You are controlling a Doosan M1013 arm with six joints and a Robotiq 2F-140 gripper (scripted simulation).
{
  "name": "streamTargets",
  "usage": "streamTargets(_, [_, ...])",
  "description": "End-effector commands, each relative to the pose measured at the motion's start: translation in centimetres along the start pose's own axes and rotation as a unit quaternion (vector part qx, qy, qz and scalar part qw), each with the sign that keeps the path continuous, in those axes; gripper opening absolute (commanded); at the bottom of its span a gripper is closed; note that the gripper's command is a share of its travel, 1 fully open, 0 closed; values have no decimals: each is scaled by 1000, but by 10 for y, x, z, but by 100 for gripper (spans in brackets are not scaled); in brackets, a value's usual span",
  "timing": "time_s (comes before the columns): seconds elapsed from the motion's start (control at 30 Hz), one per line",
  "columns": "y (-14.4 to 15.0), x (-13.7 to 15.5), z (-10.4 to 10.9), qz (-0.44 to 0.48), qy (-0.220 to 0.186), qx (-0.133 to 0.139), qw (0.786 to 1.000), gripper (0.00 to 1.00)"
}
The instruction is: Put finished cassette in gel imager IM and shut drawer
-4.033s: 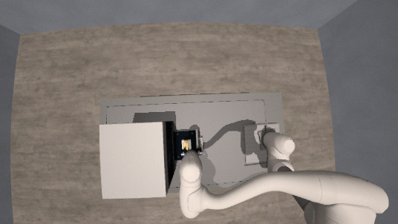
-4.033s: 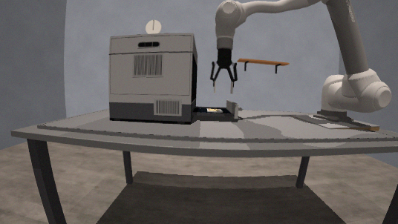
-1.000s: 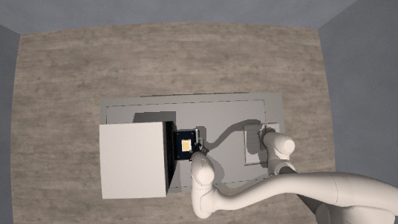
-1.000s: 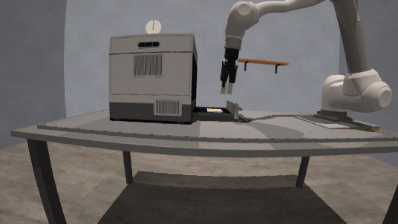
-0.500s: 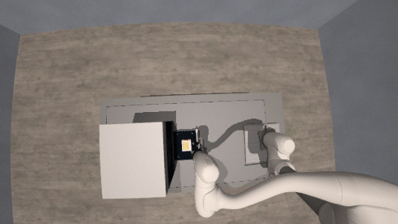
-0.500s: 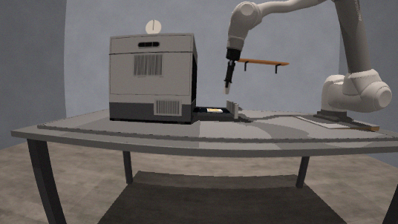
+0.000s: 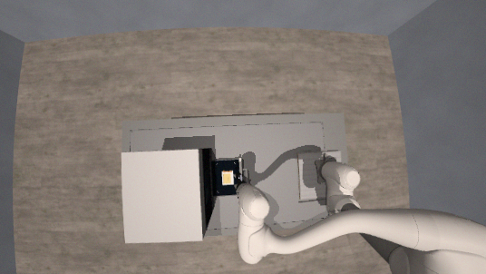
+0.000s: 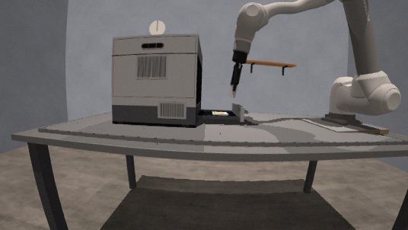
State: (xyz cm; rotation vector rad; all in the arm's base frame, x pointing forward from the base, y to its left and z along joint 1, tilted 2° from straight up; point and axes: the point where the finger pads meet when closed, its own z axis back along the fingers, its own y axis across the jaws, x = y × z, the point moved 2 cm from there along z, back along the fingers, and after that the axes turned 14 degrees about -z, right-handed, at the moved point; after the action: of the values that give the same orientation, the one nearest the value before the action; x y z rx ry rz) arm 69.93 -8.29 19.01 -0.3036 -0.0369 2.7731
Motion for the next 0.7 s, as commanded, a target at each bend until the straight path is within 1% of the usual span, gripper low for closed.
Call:
streamTargets(0.0, [0,0,-1,0,0,0,1000,46])
streamTargets(0.67, [1,4,-24,0,0,0,1000,46])
